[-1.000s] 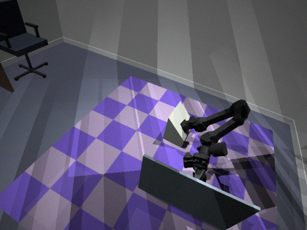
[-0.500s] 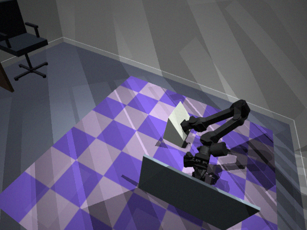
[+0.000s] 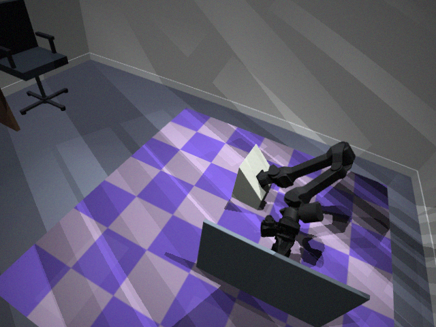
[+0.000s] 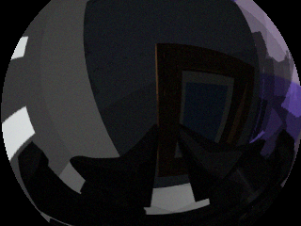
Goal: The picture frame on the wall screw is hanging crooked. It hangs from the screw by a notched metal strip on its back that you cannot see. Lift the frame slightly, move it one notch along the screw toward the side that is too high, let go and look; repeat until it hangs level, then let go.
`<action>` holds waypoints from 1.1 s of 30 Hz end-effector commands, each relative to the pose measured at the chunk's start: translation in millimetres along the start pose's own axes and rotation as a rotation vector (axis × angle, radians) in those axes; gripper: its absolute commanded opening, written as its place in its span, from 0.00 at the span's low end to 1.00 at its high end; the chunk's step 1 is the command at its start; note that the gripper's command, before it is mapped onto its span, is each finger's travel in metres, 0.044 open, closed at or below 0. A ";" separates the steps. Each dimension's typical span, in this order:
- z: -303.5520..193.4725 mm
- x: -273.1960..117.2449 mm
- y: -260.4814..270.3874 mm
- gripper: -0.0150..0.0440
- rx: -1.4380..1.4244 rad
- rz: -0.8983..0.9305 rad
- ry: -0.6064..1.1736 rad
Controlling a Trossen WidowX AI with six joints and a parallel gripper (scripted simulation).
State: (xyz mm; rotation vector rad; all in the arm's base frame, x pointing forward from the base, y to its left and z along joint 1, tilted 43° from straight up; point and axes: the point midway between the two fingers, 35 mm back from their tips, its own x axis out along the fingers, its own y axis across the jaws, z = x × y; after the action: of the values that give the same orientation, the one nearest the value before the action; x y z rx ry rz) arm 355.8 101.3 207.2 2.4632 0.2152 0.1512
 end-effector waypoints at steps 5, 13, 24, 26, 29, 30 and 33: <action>-0.3 0.0 -0.4 0.25 -0.045 -0.001 0.000; -0.4 0.0 -0.6 0.25 -0.087 -0.001 -0.001; -0.5 -0.1 -0.8 0.25 -0.139 -0.001 -0.001; -0.6 -0.1 -0.9 0.25 -0.160 -0.001 -0.001; -0.4 -0.1 -0.6 0.30 -0.146 0.000 -0.001; -0.4 -0.1 -0.6 0.34 -0.146 0.000 -0.001; -0.4 -0.1 -0.6 0.48 -0.146 0.000 -0.001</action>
State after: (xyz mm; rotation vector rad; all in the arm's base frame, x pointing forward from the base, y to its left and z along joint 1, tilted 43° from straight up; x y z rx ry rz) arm 355.5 102.0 207.1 2.3165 0.1959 0.1603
